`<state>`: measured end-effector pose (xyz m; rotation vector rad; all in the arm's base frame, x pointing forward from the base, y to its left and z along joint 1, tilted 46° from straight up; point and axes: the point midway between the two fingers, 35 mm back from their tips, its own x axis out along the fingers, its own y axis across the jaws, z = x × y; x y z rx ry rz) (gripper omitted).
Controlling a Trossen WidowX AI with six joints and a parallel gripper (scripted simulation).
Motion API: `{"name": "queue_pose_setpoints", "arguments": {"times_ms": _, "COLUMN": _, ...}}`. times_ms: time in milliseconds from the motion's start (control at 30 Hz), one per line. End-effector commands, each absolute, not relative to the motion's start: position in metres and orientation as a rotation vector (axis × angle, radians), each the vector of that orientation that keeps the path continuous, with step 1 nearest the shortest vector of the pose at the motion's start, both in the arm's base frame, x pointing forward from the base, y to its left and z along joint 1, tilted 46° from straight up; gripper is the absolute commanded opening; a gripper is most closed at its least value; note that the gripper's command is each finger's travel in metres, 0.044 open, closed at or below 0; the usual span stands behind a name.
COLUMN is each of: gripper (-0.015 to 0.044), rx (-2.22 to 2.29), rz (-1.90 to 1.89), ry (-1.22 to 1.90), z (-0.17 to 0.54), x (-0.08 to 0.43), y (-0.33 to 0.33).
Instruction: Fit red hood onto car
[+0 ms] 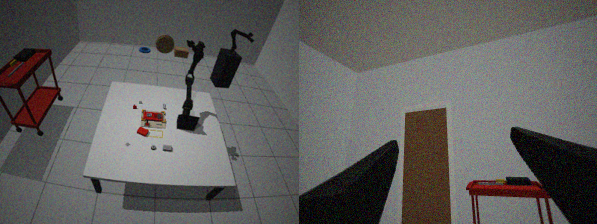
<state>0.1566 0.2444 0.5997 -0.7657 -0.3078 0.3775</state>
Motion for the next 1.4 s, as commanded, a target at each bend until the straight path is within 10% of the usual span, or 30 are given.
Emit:
{"name": "queue_pose_setpoints", "arguments": {"times_ms": 0, "gripper": 0.0440, "rx": -0.790, "rz": 0.375, "ry": -0.250, "z": 0.575, "x": 0.175, "y": 0.271}}
{"name": "queue_pose_setpoints", "arguments": {"times_ms": 667, "gripper": 0.0440, "rx": -0.768, "rz": 0.224, "ry": 0.224, "z": 0.393, "x": 0.328, "y": 0.336}}
{"name": "queue_pose_setpoints", "arguments": {"times_ms": 1367, "gripper": 0.0440, "rx": -0.564, "rz": -0.178, "ry": 0.803, "z": 0.141, "x": 0.466, "y": 0.231}}
